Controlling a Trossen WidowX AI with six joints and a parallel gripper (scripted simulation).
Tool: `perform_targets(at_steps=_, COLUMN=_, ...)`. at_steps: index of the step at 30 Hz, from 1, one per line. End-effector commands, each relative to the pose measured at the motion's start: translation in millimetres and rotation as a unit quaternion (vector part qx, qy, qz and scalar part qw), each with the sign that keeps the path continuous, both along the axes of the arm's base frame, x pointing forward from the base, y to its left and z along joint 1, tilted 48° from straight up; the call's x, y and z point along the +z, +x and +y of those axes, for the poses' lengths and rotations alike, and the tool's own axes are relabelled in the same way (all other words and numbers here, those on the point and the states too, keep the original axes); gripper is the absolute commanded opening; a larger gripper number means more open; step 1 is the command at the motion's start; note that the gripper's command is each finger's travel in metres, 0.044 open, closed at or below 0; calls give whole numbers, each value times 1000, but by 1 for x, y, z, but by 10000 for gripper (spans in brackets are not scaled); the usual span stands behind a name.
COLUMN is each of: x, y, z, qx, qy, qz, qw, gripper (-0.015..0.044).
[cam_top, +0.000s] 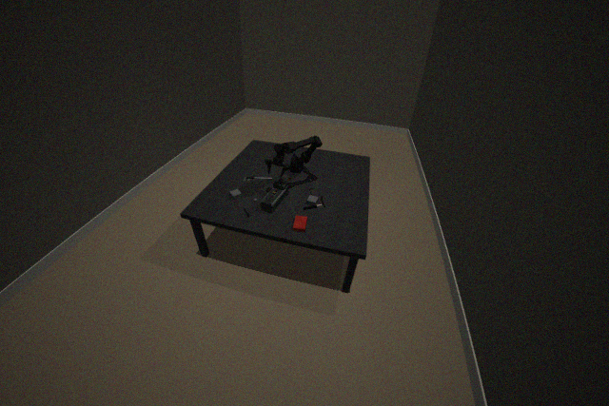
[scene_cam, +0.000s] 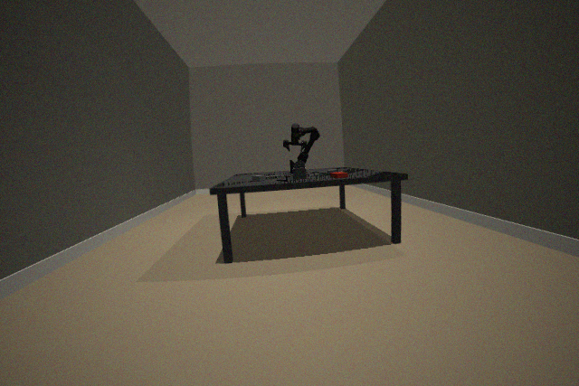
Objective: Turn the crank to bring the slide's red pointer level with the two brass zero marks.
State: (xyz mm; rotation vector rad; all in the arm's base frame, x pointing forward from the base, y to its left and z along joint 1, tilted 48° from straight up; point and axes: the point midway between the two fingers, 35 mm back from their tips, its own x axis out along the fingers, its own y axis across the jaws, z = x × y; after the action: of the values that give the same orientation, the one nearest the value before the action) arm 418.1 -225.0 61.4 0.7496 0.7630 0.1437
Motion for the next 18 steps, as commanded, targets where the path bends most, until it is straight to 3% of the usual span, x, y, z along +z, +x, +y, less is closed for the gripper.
perform_targets(at_steps=1, x=-7, y=7, z=2, qx=8, qy=-2, qz=-3, qw=1000, gripper=440)
perform_targets(at_steps=9, x=-38, y=13, z=35, qx=8, qy=-1, qz=-4, qw=1000, gripper=440)
perform_targets(at_steps=18, x=-38, y=13, z=35, qx=8, qy=-1, qz=-4, qw=1000, gripper=440)
